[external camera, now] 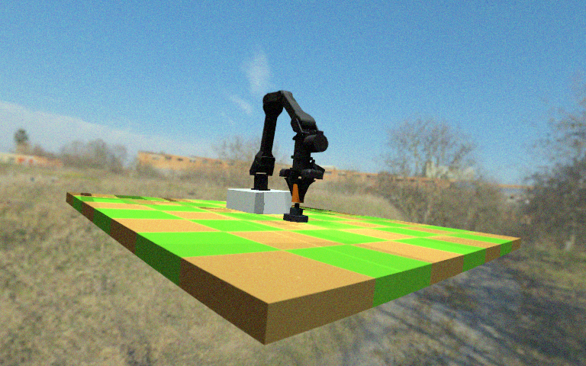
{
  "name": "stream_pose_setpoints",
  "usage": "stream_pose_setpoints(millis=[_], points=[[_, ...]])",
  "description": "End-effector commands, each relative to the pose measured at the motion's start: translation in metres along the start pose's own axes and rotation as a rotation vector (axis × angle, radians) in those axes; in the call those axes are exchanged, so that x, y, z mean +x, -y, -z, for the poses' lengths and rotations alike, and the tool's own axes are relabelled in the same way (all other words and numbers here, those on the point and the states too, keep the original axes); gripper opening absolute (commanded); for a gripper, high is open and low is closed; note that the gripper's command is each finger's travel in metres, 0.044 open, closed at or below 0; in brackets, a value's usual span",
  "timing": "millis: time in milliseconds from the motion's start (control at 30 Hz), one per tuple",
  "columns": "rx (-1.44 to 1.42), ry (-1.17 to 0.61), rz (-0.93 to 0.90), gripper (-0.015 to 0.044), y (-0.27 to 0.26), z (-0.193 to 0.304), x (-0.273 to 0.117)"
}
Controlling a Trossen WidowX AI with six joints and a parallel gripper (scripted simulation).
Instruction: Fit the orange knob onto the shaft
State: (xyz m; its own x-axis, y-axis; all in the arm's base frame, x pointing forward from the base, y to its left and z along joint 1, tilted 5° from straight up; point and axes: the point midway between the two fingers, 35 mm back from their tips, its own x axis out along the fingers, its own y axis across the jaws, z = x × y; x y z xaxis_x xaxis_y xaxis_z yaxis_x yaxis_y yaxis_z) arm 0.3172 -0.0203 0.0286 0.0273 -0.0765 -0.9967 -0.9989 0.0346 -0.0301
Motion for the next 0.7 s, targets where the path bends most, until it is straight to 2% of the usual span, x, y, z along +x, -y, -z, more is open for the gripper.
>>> stream_pose_setpoints(millis=[0,667], points=[[-0.035,-0.003,0.003,0.0,-0.0002,0.0005,0.0006],[-0.035,-0.003,0.003,0.0,-0.0003,0.0004,-0.0002]])
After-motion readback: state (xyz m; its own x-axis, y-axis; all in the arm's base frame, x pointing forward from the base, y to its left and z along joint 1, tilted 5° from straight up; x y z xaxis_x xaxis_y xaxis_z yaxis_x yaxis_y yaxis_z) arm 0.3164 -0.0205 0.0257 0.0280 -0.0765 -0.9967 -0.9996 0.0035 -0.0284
